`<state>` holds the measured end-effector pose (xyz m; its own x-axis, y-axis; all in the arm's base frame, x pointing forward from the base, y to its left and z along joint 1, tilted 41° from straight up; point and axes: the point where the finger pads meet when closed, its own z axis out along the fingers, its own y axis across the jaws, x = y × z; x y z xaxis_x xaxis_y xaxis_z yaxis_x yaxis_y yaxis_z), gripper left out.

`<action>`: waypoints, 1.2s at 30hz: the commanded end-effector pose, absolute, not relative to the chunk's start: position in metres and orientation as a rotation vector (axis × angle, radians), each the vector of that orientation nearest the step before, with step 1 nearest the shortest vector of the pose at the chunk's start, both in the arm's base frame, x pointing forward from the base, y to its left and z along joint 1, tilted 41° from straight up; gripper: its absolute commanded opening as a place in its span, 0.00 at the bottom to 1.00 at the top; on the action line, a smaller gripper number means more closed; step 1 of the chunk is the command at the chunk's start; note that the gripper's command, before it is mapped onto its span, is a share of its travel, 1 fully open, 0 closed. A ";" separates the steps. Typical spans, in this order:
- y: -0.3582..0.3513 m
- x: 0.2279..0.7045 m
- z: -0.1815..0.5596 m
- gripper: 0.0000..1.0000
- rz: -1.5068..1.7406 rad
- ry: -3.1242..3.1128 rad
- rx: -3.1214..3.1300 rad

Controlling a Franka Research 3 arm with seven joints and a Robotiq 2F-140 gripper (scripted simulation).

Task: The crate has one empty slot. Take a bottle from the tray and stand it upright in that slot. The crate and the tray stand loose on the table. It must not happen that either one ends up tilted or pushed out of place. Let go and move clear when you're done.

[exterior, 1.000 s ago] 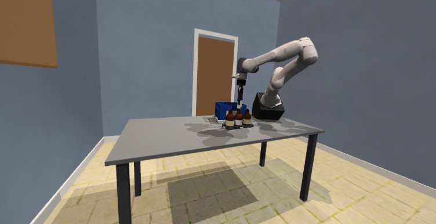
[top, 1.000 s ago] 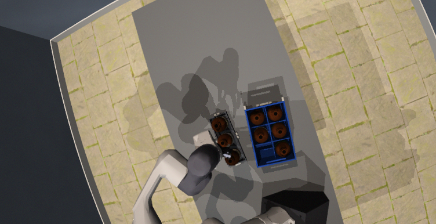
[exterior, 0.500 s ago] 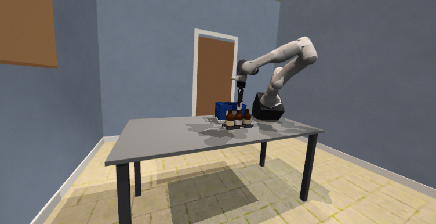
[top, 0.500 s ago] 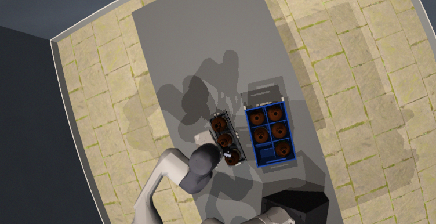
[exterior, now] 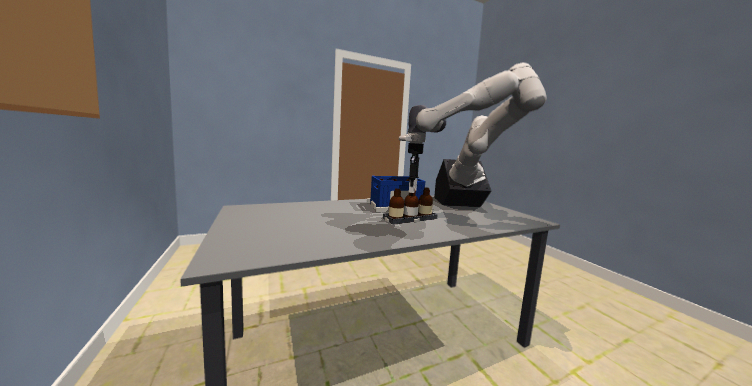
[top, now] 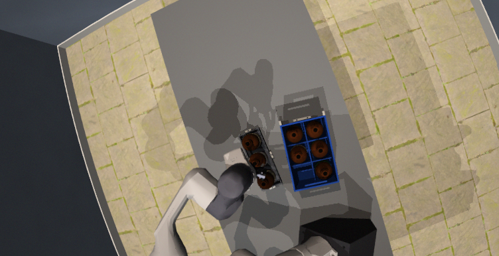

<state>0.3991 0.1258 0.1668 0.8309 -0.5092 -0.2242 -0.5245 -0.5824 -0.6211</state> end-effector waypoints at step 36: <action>0.129 0.401 0.161 0.38 0.020 0.747 -2.304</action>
